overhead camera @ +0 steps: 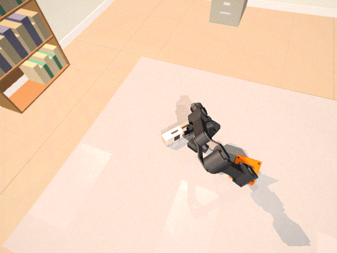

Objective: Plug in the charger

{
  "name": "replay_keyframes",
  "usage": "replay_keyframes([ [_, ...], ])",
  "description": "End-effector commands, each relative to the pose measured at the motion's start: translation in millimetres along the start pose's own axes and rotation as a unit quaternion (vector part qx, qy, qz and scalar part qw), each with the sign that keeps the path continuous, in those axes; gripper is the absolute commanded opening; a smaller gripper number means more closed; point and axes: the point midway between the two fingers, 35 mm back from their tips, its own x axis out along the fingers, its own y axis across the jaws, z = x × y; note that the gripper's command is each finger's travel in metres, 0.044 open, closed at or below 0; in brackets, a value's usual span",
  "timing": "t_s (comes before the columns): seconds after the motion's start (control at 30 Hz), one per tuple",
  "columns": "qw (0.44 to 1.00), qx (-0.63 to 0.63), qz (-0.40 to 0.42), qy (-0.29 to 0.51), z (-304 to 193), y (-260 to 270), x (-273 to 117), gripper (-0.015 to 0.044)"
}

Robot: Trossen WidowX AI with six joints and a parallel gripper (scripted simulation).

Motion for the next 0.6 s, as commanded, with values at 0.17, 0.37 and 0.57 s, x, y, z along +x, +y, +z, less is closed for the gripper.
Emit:
replay_keyframes([
  [0.17,1.000,0.005,0.004,0.003,-0.4,-0.1,17.4,0.0440],
  [0.37,1.000,0.004,0.004,0.003,-0.2,0.1,27.1,0.0440],
  [0.57,1.000,0.004,0.005,0.003,-0.3,0.3,35.7,0.0440],
])
